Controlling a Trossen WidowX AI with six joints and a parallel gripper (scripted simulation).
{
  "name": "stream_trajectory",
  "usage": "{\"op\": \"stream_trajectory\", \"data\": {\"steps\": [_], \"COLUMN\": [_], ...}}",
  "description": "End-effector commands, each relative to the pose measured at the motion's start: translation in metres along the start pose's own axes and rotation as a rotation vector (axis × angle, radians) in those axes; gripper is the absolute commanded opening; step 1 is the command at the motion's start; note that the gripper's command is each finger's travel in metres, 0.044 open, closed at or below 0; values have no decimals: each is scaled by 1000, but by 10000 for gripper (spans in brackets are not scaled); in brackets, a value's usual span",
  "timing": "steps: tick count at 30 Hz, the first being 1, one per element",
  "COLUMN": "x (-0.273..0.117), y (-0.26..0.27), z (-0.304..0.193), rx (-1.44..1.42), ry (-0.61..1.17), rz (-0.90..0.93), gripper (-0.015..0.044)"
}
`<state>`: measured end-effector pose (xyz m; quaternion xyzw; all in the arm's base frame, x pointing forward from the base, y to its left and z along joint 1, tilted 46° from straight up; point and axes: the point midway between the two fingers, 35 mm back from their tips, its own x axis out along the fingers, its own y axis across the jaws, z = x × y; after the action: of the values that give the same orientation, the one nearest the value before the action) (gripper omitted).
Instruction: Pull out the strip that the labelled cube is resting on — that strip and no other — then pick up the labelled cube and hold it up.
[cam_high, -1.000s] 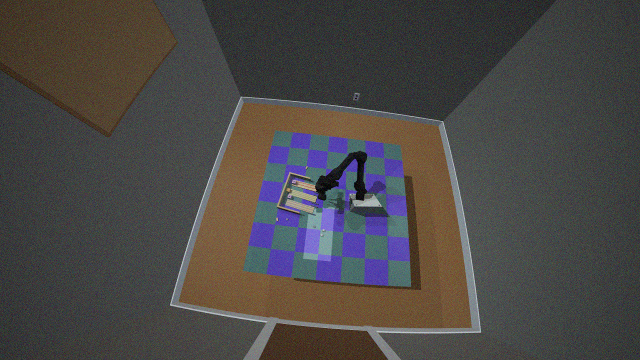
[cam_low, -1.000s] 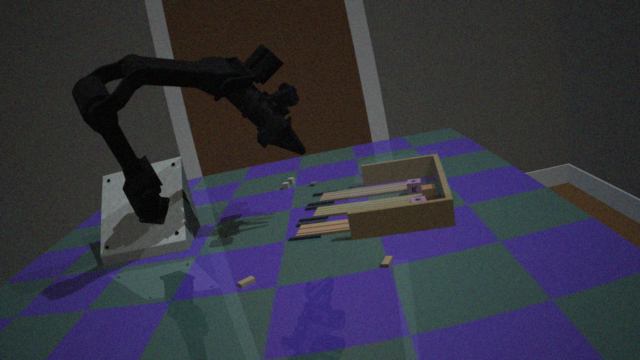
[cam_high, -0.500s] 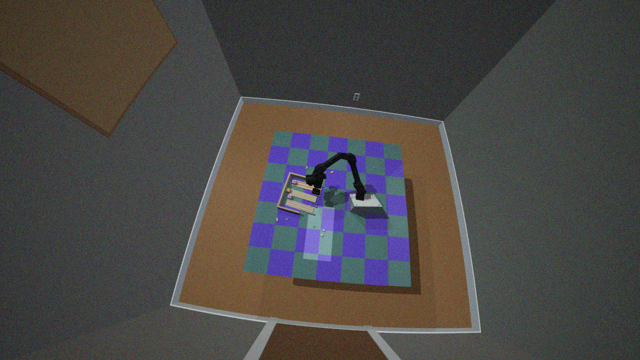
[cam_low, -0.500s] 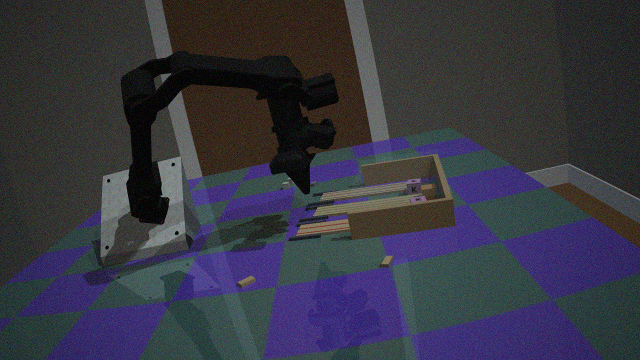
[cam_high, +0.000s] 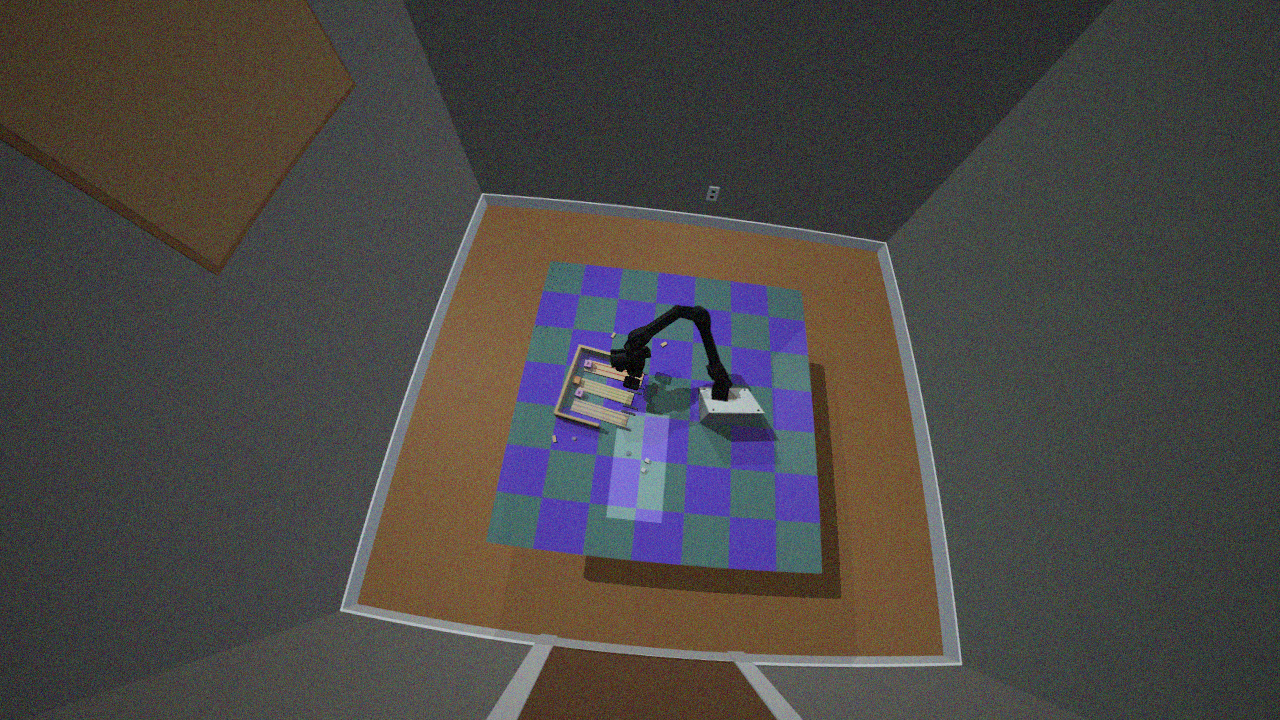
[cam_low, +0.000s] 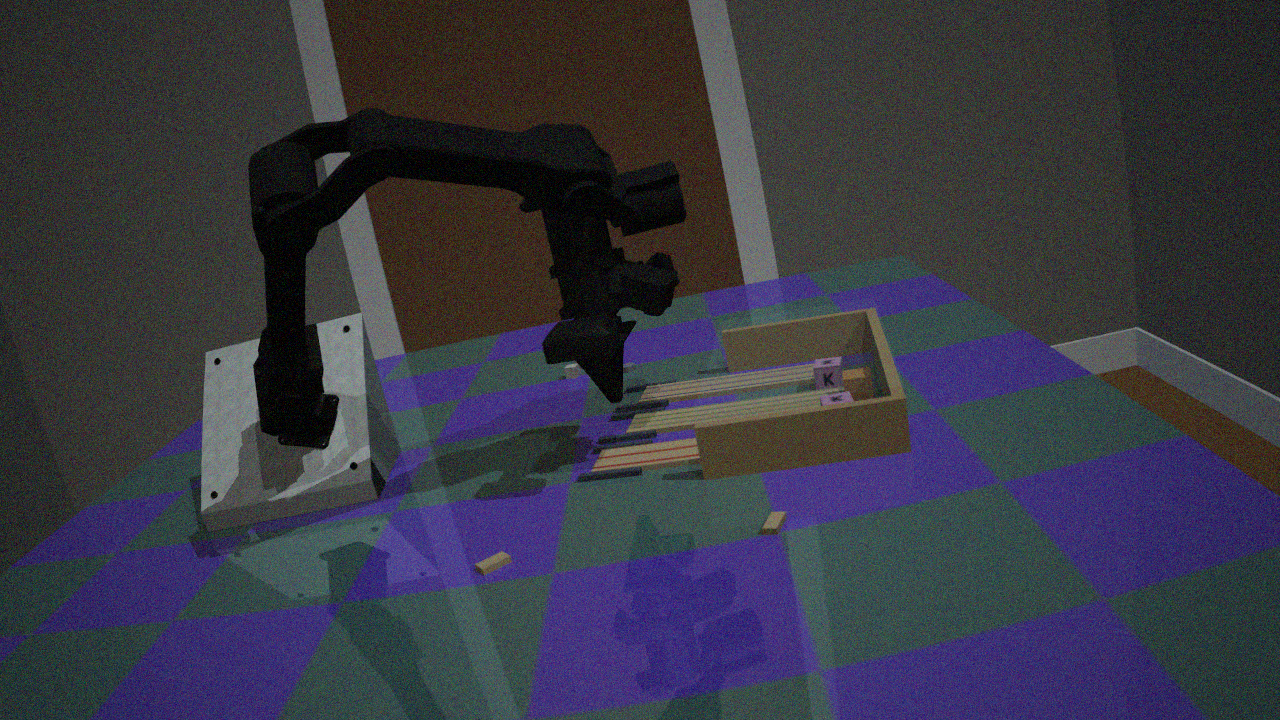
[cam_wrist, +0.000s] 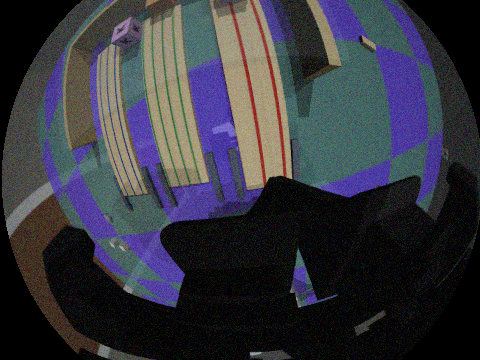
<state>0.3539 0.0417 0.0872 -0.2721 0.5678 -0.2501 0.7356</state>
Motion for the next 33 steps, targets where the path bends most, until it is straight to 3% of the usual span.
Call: {"op": "stream_trajectory", "data": {"steps": [1,33], "x": [9,59], "y": [1,-3], "z": [-2,-6], "rx": [-5,-5], "ry": [10,9], "rz": [2,-3], "gripper": [0,0]}}
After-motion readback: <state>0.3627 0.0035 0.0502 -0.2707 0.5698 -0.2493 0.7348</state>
